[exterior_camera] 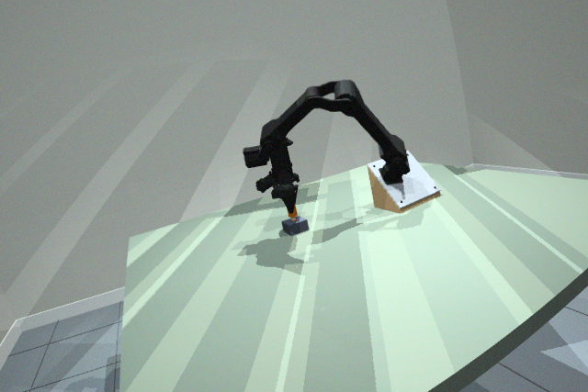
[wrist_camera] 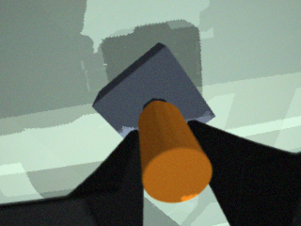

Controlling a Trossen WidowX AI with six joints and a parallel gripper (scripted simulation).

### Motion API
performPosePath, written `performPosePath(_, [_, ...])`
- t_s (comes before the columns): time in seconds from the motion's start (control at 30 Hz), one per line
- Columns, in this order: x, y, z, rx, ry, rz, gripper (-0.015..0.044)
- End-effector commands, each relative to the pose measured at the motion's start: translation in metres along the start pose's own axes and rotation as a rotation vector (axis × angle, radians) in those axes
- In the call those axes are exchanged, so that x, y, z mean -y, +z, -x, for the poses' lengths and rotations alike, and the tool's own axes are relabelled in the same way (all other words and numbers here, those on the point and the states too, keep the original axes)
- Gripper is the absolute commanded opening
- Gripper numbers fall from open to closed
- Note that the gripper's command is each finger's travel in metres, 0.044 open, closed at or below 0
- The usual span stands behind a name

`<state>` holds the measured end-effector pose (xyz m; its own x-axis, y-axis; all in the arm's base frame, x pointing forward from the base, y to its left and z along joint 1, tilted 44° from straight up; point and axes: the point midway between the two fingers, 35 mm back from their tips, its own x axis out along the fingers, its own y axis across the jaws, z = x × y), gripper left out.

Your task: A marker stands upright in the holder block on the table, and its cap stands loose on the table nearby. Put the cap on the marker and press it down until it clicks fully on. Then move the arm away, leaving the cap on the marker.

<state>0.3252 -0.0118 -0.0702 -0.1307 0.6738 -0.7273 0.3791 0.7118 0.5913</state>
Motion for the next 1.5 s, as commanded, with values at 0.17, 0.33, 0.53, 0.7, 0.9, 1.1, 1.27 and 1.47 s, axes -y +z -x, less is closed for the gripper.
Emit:
performPosePath(0.17, [0.0, 0.0, 0.0, 0.0, 0.0, 0.0, 0.0236])
performPosePath(0.33, [0.0, 0.0, 0.0, 0.0, 0.0, 0.0, 0.0368])
performPosePath(0.53, [0.0, 0.0, 0.002, 0.0, 0.0, 0.0, 0.044])
performPosePath(0.7, [0.001, 0.001, 0.066, 0.001, -0.003, -0.001, 0.044])
performPosePath(0.9, [0.001, 0.0, 0.075, 0.001, -0.003, -0.001, 0.044])
performPosePath(1.1, [0.001, -0.002, 0.068, 0.003, -0.001, 0.393, 0.0282])
performPosePath(1.27, [0.001, -0.003, 0.066, 0.004, 0.0, 0.516, 0.0151])
performPosePath(1.47, [0.001, -0.003, 0.066, 0.004, 0.0, 0.516, 0.0])
